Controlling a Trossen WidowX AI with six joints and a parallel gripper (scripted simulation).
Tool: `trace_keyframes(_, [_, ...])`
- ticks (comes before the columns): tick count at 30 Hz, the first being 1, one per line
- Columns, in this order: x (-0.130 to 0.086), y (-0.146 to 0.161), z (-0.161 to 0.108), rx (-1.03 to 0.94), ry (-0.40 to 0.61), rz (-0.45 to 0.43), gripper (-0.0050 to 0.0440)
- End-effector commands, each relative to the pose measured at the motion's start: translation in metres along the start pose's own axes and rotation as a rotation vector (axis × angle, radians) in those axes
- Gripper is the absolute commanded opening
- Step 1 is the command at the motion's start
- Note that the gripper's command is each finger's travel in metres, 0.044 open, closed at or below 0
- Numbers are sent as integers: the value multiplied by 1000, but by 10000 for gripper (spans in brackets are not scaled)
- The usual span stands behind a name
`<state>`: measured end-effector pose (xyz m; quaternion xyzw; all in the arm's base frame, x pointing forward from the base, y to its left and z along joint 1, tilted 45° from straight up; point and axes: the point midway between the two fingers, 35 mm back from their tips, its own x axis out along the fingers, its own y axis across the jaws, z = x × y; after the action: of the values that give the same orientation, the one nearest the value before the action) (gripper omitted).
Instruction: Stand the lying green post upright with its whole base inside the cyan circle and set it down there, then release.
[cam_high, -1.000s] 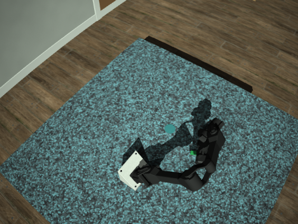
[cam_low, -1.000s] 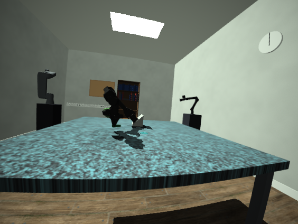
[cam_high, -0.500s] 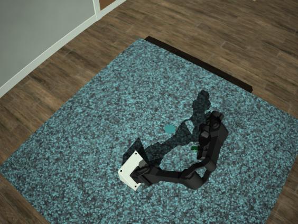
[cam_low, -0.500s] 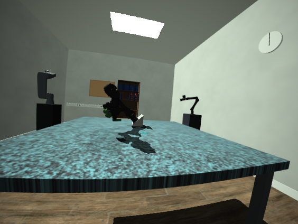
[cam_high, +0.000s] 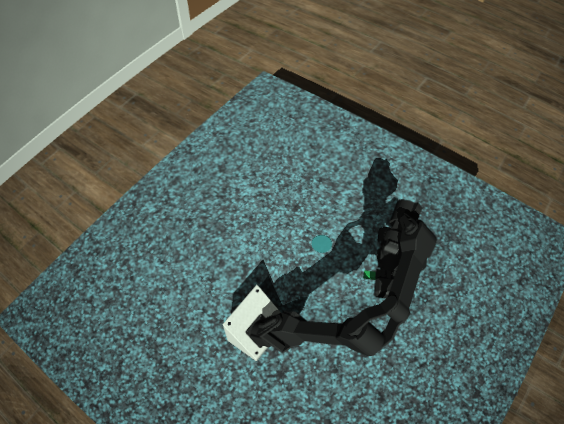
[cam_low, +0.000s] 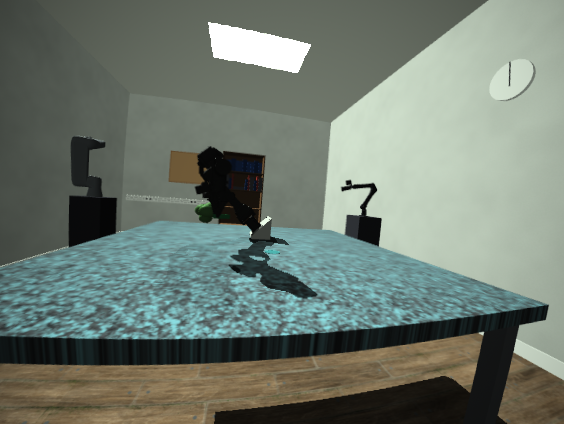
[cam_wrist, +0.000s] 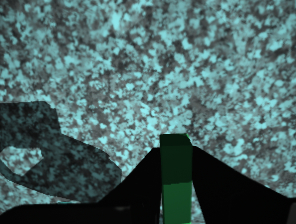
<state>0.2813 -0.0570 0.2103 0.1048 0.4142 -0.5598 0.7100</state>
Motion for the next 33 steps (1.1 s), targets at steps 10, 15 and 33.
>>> trace_keyframes(10, [-11,8,-2,-73,2,13,22])
trace_keyframes(15, [-13,22,-10,-222,7,17,22])
trace_keyframes(33, [-20,65,-42,-695,14,29,22])
